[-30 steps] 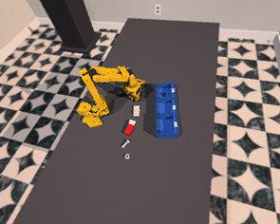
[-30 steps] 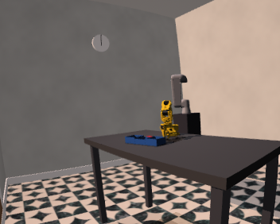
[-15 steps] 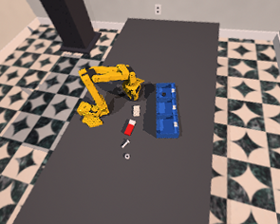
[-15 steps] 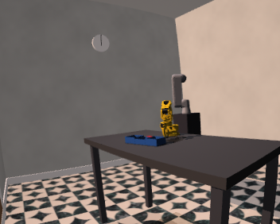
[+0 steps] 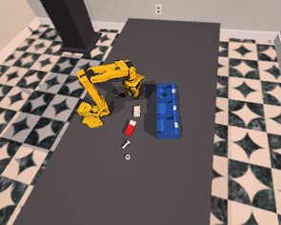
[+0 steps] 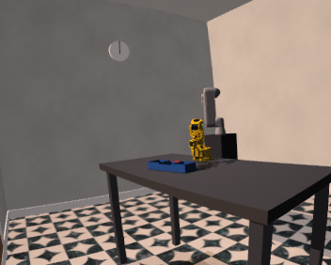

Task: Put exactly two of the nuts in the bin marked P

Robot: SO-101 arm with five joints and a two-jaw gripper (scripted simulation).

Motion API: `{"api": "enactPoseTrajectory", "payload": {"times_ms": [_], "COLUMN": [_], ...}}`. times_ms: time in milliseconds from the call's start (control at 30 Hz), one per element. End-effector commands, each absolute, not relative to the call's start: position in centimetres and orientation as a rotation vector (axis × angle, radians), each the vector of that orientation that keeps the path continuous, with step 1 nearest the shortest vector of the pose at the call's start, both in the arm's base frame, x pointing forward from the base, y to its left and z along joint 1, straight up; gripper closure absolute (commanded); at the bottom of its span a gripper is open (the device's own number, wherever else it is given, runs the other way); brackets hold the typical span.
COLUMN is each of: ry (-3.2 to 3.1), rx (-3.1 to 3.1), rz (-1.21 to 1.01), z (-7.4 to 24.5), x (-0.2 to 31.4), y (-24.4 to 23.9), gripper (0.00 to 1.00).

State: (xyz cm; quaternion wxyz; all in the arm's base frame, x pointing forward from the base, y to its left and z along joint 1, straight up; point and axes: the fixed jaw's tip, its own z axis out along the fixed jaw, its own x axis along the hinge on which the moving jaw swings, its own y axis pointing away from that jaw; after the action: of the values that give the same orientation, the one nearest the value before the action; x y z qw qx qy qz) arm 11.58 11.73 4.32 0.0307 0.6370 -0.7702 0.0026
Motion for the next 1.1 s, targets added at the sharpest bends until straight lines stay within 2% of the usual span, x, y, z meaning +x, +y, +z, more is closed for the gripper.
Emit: {"api": "enactPoseTrajectory", "payload": {"times_ms": [0, 1067], "ry": [-2.428, -2.647], "rx": [2.009, 1.795], "rz": [-0.001, -0.009], "z": [5.4, 6.5], "x": [12.3, 15.4], "y": [12.2, 13.8], "gripper": [1.0, 1.0]}}
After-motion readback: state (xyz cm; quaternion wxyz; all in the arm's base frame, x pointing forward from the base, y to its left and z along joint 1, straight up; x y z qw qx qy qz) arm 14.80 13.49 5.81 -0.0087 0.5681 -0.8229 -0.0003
